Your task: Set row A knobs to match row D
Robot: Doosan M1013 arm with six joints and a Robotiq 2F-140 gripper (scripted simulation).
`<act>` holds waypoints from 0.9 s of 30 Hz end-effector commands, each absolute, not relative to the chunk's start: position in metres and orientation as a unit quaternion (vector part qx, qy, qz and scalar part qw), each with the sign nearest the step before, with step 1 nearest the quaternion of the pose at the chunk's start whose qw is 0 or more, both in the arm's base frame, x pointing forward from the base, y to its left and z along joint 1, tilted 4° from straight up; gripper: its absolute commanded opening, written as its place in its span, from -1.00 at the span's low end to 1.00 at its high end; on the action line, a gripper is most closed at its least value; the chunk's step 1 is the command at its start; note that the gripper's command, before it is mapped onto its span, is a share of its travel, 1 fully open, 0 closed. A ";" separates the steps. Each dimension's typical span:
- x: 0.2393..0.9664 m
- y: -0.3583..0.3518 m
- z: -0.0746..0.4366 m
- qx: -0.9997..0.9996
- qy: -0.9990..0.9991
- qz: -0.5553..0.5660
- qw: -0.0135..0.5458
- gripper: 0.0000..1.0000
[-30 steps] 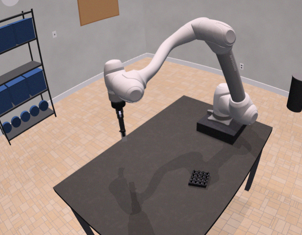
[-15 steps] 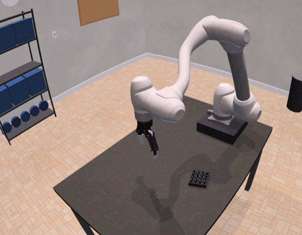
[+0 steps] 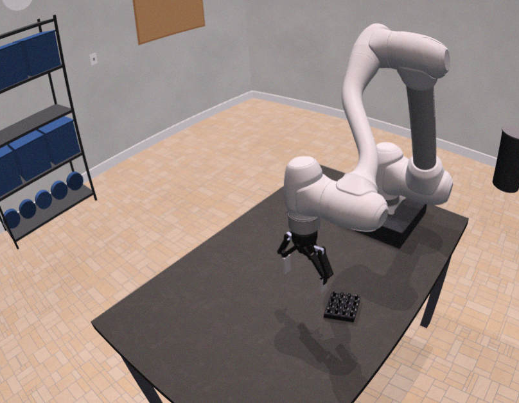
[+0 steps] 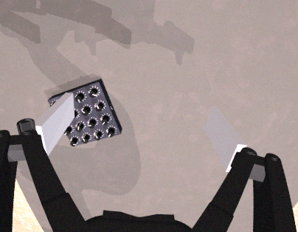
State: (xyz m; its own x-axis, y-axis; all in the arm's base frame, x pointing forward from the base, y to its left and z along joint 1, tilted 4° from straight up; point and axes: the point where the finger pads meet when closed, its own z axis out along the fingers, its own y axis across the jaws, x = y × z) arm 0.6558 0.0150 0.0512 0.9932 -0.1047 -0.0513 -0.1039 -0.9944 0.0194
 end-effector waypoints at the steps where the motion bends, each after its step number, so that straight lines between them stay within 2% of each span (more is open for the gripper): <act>1: 0.636 0.049 0.037 1.000 -0.015 -0.026 0.008 1.00; 12: 0.563 0.129 -0.002 0.995 0.093 -0.030 0.007 1.00; 27: 0.561 0.131 -0.003 0.995 0.096 -0.030 0.007 1.00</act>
